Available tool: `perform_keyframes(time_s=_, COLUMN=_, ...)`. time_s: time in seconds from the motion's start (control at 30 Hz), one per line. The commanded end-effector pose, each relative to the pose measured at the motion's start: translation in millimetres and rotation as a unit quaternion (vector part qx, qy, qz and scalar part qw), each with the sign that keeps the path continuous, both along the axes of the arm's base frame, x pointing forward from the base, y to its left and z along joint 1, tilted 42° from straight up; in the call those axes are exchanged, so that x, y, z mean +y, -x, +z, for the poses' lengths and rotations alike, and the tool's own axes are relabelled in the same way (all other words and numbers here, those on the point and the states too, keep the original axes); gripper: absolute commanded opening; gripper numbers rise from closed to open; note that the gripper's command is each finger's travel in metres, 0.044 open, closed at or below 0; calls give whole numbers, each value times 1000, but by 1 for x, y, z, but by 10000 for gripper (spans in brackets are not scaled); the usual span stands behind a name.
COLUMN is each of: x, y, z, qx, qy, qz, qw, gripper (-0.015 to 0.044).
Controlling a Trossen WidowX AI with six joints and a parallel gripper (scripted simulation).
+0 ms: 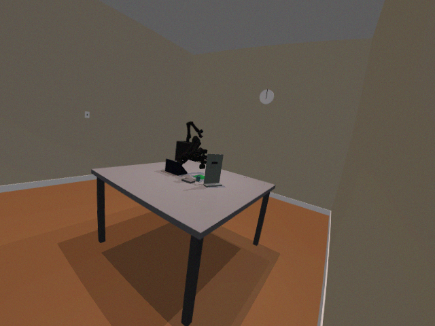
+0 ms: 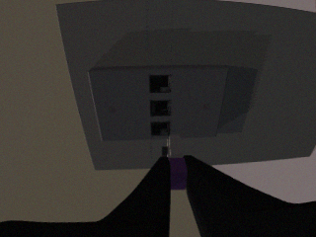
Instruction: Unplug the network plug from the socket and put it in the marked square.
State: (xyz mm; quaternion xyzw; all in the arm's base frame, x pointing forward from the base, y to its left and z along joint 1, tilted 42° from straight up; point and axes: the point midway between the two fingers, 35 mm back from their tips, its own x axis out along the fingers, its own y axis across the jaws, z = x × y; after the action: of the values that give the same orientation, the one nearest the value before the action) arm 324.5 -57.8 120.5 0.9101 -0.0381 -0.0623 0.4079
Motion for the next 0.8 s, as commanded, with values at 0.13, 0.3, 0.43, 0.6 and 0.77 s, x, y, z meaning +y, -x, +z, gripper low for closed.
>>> perform_keyframes(time_s=0.13, x=-1, y=1, z=2, qx=0, qy=0, qz=0, qw=1000, gripper=0)
perform_keyframes(time_s=0.3, x=-7, y=2, z=9, qx=0, qy=0, qz=0, qw=1000, gripper=0)
perform_keyframes(time_s=0.43, x=-11, y=4, z=15, qx=0, qy=0, qz=0, qw=1000, gripper=0)
perform_keyframes(time_s=0.6, x=-16, y=6, z=22, qx=0, qy=0, qz=-1, qw=1000, gripper=0)
perform_keyframes(time_s=0.77, x=-20, y=9, z=30, qx=0, qy=0, qz=-1, qw=1000, gripper=0)
